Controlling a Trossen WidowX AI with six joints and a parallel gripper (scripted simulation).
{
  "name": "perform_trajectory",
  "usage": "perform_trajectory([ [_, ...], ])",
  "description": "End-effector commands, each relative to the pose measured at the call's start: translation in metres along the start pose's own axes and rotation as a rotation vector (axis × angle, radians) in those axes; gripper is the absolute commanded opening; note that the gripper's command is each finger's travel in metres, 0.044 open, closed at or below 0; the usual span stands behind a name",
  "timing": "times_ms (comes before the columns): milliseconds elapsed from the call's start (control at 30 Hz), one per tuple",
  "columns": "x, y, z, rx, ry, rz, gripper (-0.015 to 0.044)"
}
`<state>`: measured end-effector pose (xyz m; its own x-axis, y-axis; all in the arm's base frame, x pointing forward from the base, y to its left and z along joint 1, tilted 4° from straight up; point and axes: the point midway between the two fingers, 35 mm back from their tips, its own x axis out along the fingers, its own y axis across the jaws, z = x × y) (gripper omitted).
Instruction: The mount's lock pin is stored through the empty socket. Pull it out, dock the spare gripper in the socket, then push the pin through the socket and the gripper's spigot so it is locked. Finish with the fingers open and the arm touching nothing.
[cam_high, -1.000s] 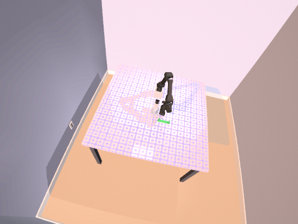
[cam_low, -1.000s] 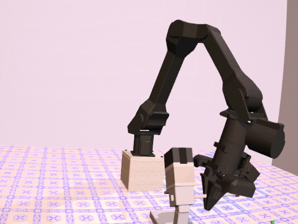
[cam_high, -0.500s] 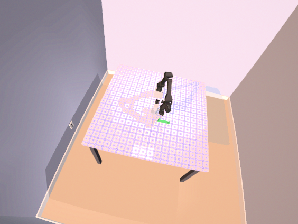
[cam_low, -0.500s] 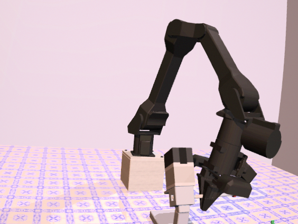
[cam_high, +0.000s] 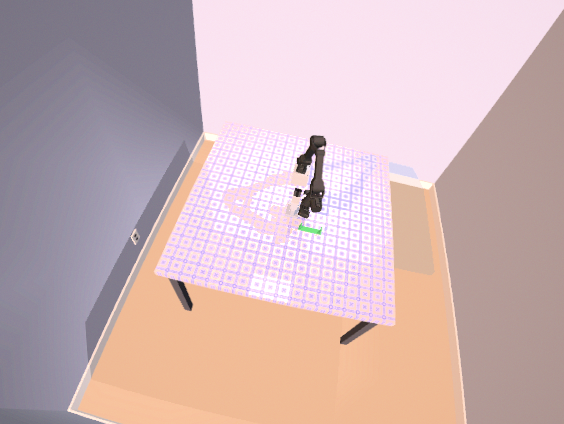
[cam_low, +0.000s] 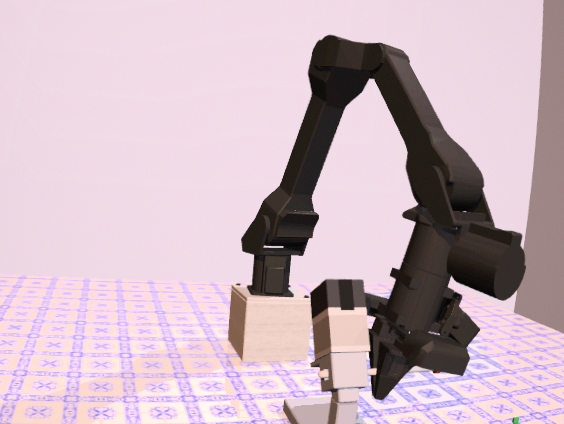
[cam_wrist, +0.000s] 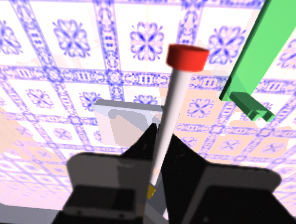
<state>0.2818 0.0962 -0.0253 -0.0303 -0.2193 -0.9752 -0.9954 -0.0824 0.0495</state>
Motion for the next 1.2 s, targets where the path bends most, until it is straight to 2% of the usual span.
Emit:
perform_trajectory([
  [0,0.001,0.001,-0.003,-0.004,0.005,-0.001,0.0000],
  [67,0.001,0.001,-0.003,-0.004,0.005,-0.001,0.0000],
  [333,0.000,0.000,-0.002,0.001,0.000,0.000,0.0200],
  [1167,-0.035,0.013,0.017,-0.024,0.026,0.042,0.0200],
])
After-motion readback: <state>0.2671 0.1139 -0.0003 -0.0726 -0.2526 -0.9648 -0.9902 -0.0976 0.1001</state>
